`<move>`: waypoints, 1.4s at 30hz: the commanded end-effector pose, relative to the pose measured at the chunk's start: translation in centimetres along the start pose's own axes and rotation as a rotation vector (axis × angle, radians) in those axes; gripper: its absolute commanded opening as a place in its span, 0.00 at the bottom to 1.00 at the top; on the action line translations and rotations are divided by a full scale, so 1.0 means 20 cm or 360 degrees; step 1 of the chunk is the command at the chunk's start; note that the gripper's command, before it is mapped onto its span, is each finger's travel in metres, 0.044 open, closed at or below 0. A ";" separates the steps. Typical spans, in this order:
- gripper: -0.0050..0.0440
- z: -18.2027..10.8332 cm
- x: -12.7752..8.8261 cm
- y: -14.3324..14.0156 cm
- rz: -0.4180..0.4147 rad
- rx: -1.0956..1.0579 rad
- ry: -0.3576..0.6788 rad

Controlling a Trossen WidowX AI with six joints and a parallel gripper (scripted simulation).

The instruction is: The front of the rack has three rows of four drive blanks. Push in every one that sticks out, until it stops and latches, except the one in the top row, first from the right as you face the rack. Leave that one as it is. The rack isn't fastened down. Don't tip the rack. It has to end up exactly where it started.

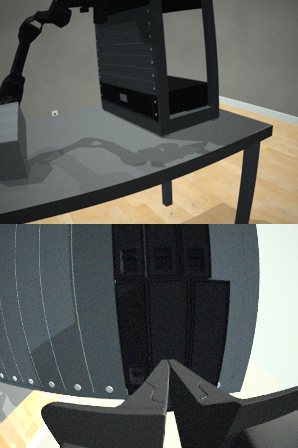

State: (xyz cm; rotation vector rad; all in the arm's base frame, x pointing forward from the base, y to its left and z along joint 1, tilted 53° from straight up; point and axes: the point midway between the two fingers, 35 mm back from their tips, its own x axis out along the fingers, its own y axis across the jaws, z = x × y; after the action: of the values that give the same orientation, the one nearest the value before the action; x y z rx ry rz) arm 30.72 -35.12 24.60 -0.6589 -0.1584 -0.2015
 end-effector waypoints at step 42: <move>0.10 0.03 0.11 -0.04 -0.0016 -0.0034 -0.0012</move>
State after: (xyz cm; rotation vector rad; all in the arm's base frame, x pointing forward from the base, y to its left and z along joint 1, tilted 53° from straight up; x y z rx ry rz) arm 32.32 -35.32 24.94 -0.6575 -0.1537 -0.1933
